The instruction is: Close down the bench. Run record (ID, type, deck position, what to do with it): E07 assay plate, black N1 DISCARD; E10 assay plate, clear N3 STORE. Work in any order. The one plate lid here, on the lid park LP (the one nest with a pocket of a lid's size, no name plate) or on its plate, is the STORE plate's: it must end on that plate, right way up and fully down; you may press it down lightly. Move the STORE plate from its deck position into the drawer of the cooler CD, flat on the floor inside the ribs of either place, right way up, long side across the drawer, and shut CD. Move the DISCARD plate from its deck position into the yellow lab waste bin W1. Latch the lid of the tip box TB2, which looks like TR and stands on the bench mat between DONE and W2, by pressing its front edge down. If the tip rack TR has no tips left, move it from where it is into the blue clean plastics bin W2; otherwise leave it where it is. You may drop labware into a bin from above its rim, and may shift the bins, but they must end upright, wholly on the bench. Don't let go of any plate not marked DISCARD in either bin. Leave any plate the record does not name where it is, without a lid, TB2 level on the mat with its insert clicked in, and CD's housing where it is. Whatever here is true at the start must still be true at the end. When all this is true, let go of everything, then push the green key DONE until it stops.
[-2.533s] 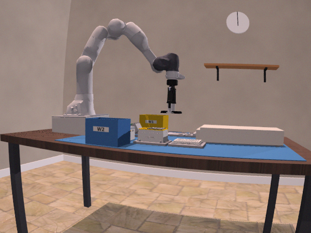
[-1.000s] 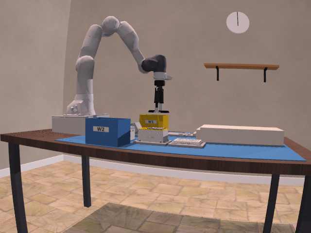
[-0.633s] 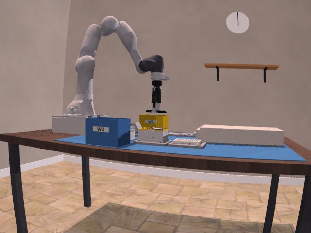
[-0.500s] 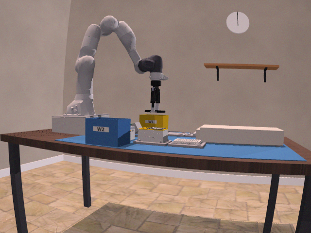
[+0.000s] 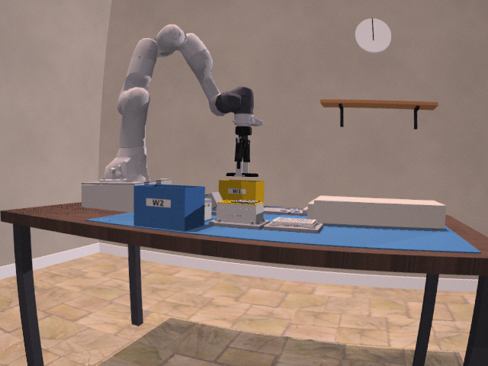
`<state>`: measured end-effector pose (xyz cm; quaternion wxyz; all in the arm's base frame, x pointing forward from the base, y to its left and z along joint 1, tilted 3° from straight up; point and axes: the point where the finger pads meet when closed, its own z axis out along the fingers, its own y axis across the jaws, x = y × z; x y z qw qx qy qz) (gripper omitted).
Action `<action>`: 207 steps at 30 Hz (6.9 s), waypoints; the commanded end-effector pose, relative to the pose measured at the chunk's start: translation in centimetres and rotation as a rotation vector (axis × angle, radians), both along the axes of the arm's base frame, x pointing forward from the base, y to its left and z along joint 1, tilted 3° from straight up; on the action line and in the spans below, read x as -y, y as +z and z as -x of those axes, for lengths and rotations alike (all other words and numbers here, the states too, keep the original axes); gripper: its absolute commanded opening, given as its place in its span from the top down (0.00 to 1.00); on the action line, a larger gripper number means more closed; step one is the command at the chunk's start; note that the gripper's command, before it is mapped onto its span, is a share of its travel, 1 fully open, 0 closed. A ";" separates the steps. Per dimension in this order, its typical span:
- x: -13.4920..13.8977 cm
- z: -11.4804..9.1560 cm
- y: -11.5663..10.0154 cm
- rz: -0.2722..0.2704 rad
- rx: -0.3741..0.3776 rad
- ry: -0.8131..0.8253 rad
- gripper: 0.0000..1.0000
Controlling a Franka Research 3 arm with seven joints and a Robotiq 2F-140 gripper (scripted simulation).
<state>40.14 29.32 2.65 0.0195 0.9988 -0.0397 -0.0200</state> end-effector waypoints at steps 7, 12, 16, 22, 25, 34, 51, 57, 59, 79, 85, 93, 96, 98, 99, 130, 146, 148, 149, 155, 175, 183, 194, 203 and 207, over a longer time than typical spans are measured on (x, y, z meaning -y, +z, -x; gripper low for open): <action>-0.1 0.0 0.1 -0.001 0.003 -0.010 1.00; -0.1 0.0 0.1 -0.001 0.003 -0.010 0.34; -0.1 0.0 0.1 -0.001 0.003 -0.010 0.34; -0.1 0.0 0.1 -0.001 0.003 -0.010 0.34; -0.1 0.0 0.1 -0.001 0.003 -0.010 0.34; -0.1 0.0 0.1 -0.001 0.003 -0.010 0.34; 5.7 1.2 1.4 -0.001 0.003 -0.007 1.00; 7.6 1.6 1.8 -0.001 0.003 -0.007 1.00; 8.0 1.6 1.9 -0.001 0.003 -0.007 1.00; 14.9 3.0 3.5 -0.001 0.003 -0.007 1.00; 17.1 3.5 4.0 -0.001 0.003 -0.007 1.00; 19.4 4.0 4.5 -0.001 0.003 -0.007 1.00; 20.6 4.2 4.8 -0.001 0.003 -0.007 1.00; 21.3 4.4 5.0 -0.001 0.003 -0.007 1.00; 21.7 4.5 5.1 -0.001 0.003 -0.007 1.00; 30.5 6.3 7.1 -0.001 0.003 -0.007 1.00; 30.5 6.3 7.1 -0.001 0.003 -0.007 1.00; 30.5 6.3 7.1 -0.001 0.003 -0.007 1.00; 30.5 6.3 6.8 -0.001 0.003 -0.007 1.00; 30.6 6.3 5.2 -0.001 0.003 -0.007 1.00; 30.7 6.5 0.4 -0.001 0.003 -0.007 1.00; 30.8 6.6 -1.2 -0.001 0.003 -0.007 1.00; 30.8 6.6 -1.9 -0.001 0.003 -0.007 1.00; 30.8 6.6 -2.0 -0.001 0.003 -0.007 1.00; 30.8 6.6 -2.2 -0.001 0.003 -0.007 1.00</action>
